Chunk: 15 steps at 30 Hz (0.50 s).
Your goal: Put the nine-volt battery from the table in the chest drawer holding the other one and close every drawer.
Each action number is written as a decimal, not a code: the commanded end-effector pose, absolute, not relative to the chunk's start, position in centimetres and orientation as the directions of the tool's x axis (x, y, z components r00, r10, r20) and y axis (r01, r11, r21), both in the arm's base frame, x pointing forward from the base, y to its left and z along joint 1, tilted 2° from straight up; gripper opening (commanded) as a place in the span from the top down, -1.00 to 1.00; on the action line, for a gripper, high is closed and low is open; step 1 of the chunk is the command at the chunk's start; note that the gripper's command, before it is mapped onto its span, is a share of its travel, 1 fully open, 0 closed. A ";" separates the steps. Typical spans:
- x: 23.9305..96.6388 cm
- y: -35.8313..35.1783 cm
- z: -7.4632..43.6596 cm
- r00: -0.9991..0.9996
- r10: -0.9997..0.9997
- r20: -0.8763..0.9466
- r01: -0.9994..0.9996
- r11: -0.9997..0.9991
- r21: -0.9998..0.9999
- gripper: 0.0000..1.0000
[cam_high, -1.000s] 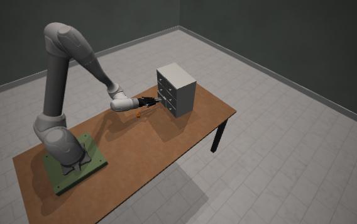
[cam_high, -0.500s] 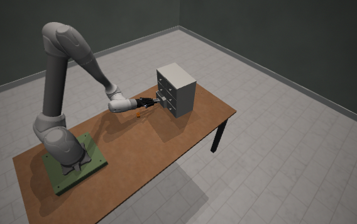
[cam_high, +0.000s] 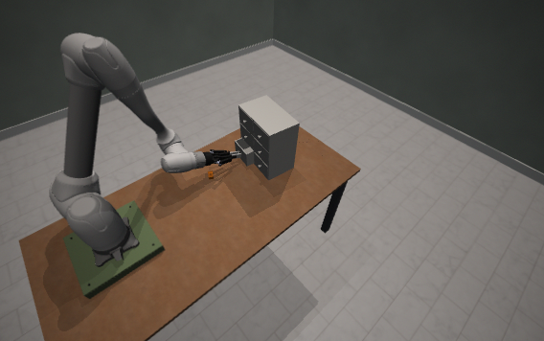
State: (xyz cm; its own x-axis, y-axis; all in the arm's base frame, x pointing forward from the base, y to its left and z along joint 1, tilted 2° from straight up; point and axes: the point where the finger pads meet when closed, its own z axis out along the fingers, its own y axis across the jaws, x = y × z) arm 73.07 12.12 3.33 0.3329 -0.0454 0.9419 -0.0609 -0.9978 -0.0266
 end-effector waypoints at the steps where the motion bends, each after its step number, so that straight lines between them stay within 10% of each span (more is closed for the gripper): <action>1: 72.7 12.1 3.3 0.333 -0.046 0.942 -0.061 -0.998 -0.027 0.84; 15: 71.5 12.2 3.3 0.333 -0.046 0.942 -0.061 -0.998 -0.027 0.84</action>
